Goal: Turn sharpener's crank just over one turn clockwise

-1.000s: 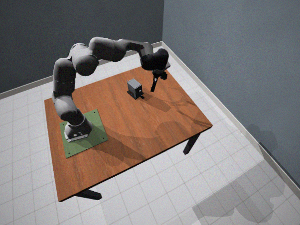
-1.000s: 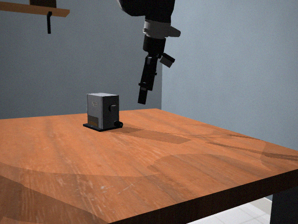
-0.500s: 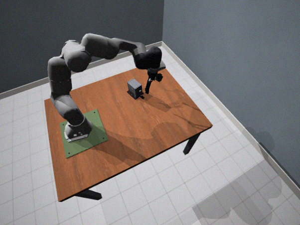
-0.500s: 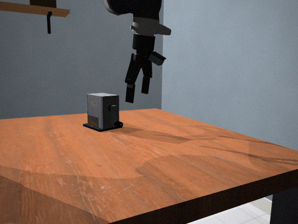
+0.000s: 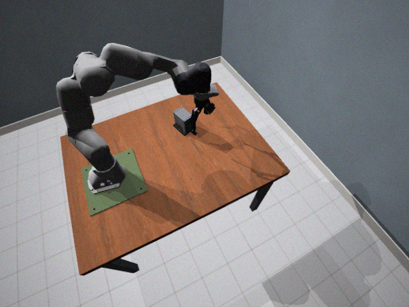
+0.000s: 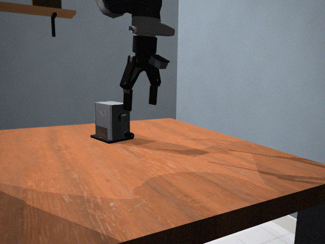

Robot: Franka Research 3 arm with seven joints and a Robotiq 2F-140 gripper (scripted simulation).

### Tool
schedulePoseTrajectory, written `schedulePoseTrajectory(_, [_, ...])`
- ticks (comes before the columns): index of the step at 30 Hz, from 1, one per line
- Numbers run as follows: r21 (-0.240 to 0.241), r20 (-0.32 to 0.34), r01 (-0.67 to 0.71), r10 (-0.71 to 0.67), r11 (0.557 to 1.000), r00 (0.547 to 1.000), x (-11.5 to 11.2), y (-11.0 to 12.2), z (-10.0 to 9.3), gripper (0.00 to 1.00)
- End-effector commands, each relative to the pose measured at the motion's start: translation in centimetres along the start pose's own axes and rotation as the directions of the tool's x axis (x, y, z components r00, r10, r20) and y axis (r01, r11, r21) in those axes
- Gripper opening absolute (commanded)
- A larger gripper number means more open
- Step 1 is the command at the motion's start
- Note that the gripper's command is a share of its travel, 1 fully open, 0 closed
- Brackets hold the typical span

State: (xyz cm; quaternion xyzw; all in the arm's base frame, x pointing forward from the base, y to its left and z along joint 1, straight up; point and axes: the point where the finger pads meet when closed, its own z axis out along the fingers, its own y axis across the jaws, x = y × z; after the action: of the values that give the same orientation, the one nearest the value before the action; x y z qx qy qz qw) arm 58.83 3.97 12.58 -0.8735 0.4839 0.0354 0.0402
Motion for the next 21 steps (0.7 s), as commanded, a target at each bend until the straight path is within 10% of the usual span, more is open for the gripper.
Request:
schedulePoseTrajectory(1, [-0.001, -0.049, -0.159, 0.159, 0.987, 0.986, 0.2, 0.6, -0.2, 1.0])
schedulePoseTrajectory(21, [-0.005, -0.108, -0.29, 0.287, 0.957, 0.952, -1.0, 3.6, -0.1, 1.0])
